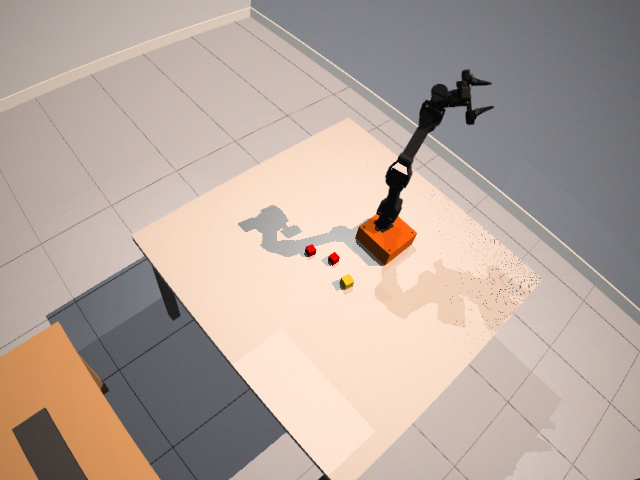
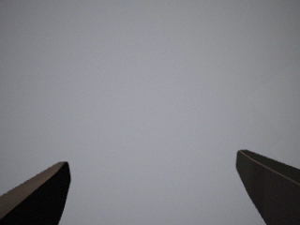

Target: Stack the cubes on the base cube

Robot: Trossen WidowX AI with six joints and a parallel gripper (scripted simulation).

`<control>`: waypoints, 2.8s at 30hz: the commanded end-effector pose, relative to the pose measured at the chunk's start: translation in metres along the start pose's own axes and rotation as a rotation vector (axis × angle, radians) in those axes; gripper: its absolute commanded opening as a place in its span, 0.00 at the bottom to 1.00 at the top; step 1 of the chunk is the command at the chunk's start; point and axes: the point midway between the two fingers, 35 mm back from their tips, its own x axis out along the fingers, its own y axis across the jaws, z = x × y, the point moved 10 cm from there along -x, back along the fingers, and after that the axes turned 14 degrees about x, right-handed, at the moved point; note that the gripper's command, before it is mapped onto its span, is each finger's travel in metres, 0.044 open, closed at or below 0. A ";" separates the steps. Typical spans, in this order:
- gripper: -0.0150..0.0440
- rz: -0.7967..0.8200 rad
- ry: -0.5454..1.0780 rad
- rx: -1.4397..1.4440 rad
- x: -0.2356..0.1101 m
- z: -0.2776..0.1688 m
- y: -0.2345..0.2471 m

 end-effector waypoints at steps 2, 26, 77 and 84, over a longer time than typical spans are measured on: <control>0.84 0.015 0.023 -0.014 -0.002 -0.004 0.002; 0.70 0.790 0.673 -0.491 -0.153 -0.117 0.050; 0.70 3.291 -0.086 -0.862 -0.508 0.013 -0.179; 0.70 3.548 -0.534 -0.736 -0.509 0.042 -0.238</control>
